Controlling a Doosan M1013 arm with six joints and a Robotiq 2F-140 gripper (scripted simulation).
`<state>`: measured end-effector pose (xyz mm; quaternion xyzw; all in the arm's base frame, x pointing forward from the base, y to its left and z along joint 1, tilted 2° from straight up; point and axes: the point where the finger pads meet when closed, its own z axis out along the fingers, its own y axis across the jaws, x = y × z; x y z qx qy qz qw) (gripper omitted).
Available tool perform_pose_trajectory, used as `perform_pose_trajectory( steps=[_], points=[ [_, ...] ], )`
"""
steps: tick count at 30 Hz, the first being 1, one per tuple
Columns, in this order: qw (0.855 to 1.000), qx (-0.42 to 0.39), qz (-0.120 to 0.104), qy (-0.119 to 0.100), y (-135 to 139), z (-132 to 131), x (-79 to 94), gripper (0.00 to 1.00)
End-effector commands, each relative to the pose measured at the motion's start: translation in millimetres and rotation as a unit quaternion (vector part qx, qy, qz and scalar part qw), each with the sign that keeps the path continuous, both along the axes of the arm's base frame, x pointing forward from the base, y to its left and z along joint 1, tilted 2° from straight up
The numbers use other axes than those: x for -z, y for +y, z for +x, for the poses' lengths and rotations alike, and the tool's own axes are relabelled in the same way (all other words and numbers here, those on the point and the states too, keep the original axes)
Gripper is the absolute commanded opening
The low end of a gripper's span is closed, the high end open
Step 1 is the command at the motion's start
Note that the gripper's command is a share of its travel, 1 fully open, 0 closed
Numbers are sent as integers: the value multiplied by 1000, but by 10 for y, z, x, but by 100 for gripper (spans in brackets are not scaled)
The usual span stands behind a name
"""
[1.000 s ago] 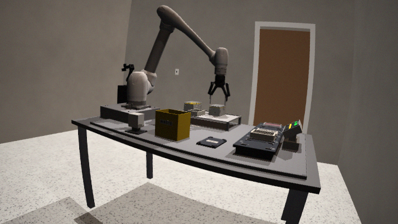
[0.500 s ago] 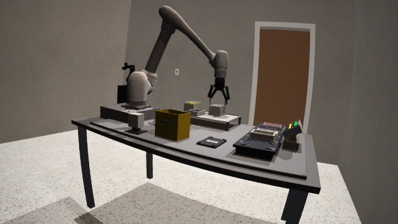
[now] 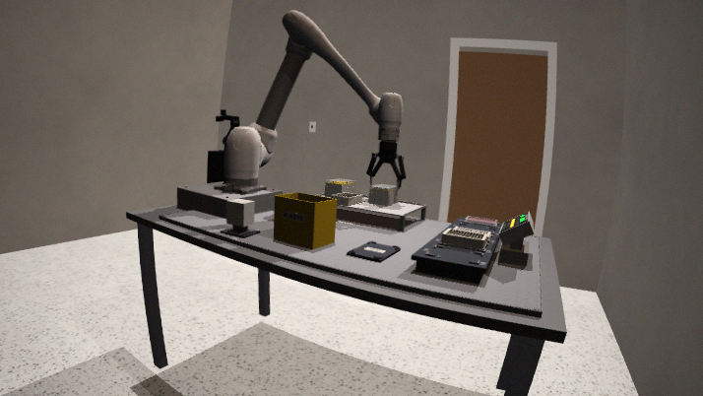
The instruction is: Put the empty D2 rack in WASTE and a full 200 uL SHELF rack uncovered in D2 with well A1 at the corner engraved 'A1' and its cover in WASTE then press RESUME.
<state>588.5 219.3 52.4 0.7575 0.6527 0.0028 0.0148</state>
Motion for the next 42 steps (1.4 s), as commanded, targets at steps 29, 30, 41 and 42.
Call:
perform_pose_trajectory(
  steps=[29, 30, 41, 42],
  points=[
    [1000, 0, 0, 0, 0, 0, 0, 0],
    [1000, 0, 0, 0, 0, 0, 0, 0],
    [1000, 0, 0, 0, 0, 0, 0, 0],
    [1000, 0, 0, 0, 1, -1, -17, 0]
  ],
)
